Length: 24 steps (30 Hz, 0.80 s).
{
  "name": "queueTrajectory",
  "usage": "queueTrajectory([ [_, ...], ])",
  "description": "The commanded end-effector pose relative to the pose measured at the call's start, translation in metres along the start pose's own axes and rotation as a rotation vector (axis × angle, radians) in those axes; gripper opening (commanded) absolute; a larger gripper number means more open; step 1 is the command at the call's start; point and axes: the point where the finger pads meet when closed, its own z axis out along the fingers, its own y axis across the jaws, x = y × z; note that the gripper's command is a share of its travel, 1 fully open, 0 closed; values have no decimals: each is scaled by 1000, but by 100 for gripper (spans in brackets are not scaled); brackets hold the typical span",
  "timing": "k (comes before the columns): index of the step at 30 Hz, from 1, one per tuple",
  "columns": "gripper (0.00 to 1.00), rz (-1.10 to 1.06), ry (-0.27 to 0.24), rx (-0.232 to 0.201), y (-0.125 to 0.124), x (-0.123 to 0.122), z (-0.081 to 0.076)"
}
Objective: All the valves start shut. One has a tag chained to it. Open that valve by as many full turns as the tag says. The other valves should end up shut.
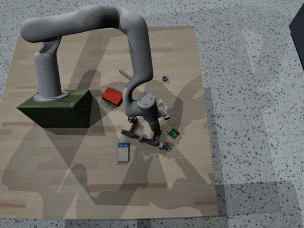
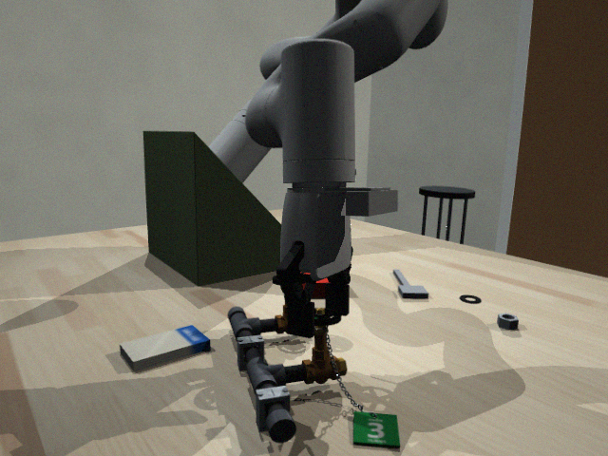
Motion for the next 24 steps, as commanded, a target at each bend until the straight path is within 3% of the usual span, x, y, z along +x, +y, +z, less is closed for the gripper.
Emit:
queueTrajectory([
  [1,100,0,1,-1,0,1,-1],
  [17,100,6,1,-1,0,1,-1],
  [24,100,135,2,-1,1,1,-1],
])
